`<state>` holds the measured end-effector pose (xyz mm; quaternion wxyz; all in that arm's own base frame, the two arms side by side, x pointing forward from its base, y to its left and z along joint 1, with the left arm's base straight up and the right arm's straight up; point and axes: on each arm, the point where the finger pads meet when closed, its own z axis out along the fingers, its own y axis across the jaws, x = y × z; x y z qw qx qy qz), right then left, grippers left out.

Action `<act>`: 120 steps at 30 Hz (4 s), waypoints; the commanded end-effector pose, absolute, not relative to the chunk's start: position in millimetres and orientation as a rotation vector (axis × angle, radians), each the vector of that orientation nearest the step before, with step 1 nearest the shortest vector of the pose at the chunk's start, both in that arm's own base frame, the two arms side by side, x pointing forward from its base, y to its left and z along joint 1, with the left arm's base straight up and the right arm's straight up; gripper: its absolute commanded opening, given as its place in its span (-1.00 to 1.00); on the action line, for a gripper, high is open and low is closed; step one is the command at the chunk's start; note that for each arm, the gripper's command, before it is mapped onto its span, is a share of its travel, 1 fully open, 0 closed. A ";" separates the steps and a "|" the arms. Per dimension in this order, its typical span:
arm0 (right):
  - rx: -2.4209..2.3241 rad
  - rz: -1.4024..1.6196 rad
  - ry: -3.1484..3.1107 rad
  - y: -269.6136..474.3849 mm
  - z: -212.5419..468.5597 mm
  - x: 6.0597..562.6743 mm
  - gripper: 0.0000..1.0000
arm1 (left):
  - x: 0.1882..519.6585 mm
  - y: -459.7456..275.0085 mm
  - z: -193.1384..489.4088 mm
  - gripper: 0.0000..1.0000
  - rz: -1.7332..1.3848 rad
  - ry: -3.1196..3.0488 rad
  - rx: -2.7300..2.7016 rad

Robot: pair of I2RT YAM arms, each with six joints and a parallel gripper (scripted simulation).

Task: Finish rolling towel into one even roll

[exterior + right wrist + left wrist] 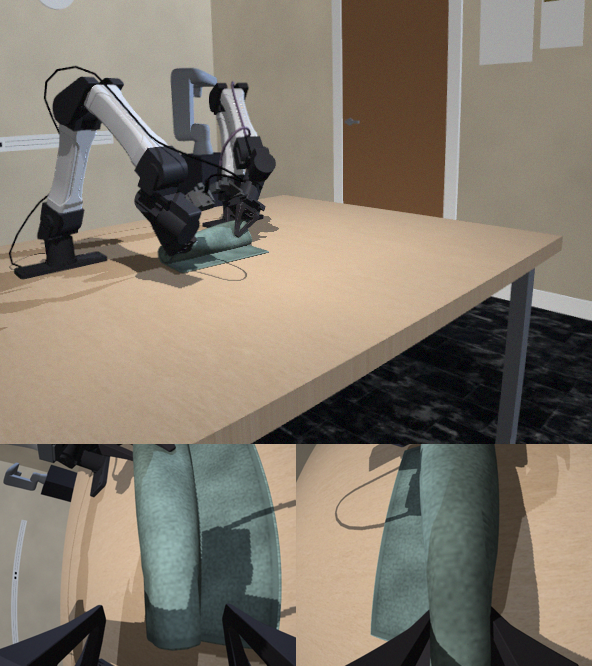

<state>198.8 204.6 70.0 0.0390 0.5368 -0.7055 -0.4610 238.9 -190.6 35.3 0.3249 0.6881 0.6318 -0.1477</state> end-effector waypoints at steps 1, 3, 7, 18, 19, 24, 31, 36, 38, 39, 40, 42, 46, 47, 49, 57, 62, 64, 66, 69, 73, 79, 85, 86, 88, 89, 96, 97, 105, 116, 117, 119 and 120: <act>1.645 -1.409 -2.125 189.4 83.9 204.3 0.70 | 237.1 -190.1 36.8 -0.33 -0.491 1.726 1.806; 1.645 -1.409 -2.125 185.6 87.5 208.0 0.70 | 237.1 -190.1 37.3 -0.33 -0.540 1.760 1.809; 1.658 -1.404 -2.132 184.6 89.0 208.9 0.72 | 237.1 -190.1 38.5 -0.33 -0.651 1.834 1.811; 1.965 -1.260 -2.265 193.6 90.5 197.6 0.79 | 237.1 -190.1 41.4 -0.33 -0.940 2.012 1.797; 2.016 -1.232 -2.285 195.1 90.7 195.7 0.79 | 237.1 -190.1 41.8 -0.33 -0.973 2.031 1.793; 2.297 -1.057 -2.380 203.2 92.1 185.6 0.83 | 237.1 -190.1 43.4 -0.33 -1.138 2.120 1.770; 2.576 -0.843 -2.448 211.1 93.4 175.6 0.87 | 237.1 -190.1 44.8 -0.33 -1.288 2.195 1.740; 2.796 -0.641 -2.480 217.3 94.5 167.8 0.91 | 237.1 -190.1 45.9 -0.33 -1.409 2.251 1.710; 2.855 -0.580 -2.484 219.0 94.8 165.7 0.93 | 237.1 -190.1 46.2 -0.33 -1.446 2.267 1.700; 2.877 -0.557 -2.486 219.6 94.9 164.9 0.93 | 237.1 -190.1 46.4 -0.33 -1.462 2.274 1.696; 2.893 -0.540 -2.486 220.1 95.0 164.3 0.94 | 237.1 -190.1 46.5 -0.33 -1.475 2.280 1.692; 2.906 -0.526 -2.487 220.5 95.0 163.8 0.96 | 237.1 -190.1 46.7 -0.33 -1.495 2.288 1.686; 2.906 -0.526 -2.487 220.5 95.0 163.8 0.96 | 237.1 -190.1 46.8 -0.33 -1.506 2.293 1.683; 2.906 -0.526 -2.487 220.5 95.0 163.8 0.96 | 237.1 -190.1 46.8 -0.33 -1.507 2.294 1.683; 2.912 -0.530 -2.478 220.3 95.8 165.4 0.96 | 237.1 -190.1 45.3 -0.33 -1.507 2.294 1.683; 2.952 -0.557 -2.415 219.6 100.7 176.2 0.96 | 237.1 -190.1 34.8 -0.33 -1.507 2.294 1.683; 2.951 -0.556 -2.416 219.6 92.5 175.6 0.96 | 237.1 -190.1 34.8 -0.33 -1.507 2.294 1.683; 2.951 -0.555 -2.418 219.7 83.2 174.9 0.96 | 237.1 -190.1 34.8 -0.33 -1.507 2.294 1.683; 2.950 -0.555 -2.419 219.7 72.2 174.1 0.96 | 237.1 -190.1 34.8 -0.33 -1.507 2.294 1.683; 2.948 -0.554 -2.422 219.7 55.0 172.8 0.96 | 237.1 -190.1 34.8 -0.33 -1.507 2.294 1.683; 2.946 -0.553 -2.424 219.7 36.7 171.4 0.96 | 237.1 -190.1 34.8 -0.33 -1.507 2.294 1.683; 2.946 -0.552 -2.425 223.1 33.0 173.8 0.96 | 237.1 -190.1 34.8 -0.33 -1.507 2.294 1.683; 2.946 -0.552 -2.425 231.6 41.1 181.5 0.96 | 237.1 -190.1 34.8 -0.33 -1.507 2.294 1.683; 2.946 -0.552 -2.425 231.6 41.1 181.5 0.87 | 237.1 -190.1 34.8 -0.33 -1.507 2.294 1.683; 2.946 -0.552 -2.425 231.6 41.1 181.5 0.70 | 237.1 -190.1 34.8 -0.33 -1.507 2.294 1.683; 2.946 -0.552 -2.425 231.6 41.1 181.5 0.62 | 237.1 -190.1 34.8 -0.33 -1.507 2.294 1.683; 2.946 -0.552 -2.425 231.6 41.1 181.5 0.19 | 237.1 -190.1 34.8 -0.33 -1.507 2.294 1.683; 2.946 -0.552 -2.425 231.6 41.1 181.5 0.11 | 237.1 -190.1 34.8 -0.33 -1.507 2.294 1.683; 2.946 -0.552 -2.425 231.6 41.1 181.5 -0.13 | 237.1 -190.1 34.8 -0.33 -1.507 2.294 1.683; 2.946 -0.552 -2.425 231.6 41.1 181.5 -0.21 | 237.1 -190.1 34.8 -0.33 -1.507 2.294 1.683; 2.946 -0.552 -2.425 231.6 41.1 181.5 -0.22 | 237.1 -190.1 34.8 -0.33 -1.507 2.294 1.683; 2.946 -0.552 -2.425 231.6 41.1 181.5 -0.23 | 237.1 -190.1 34.8 -0.33 -1.507 2.294 1.683; 2.946 -0.552 -2.425 231.6 41.1 181.5 -0.24 | 237.1 -190.1 34.8 -0.33 -1.507 2.294 1.683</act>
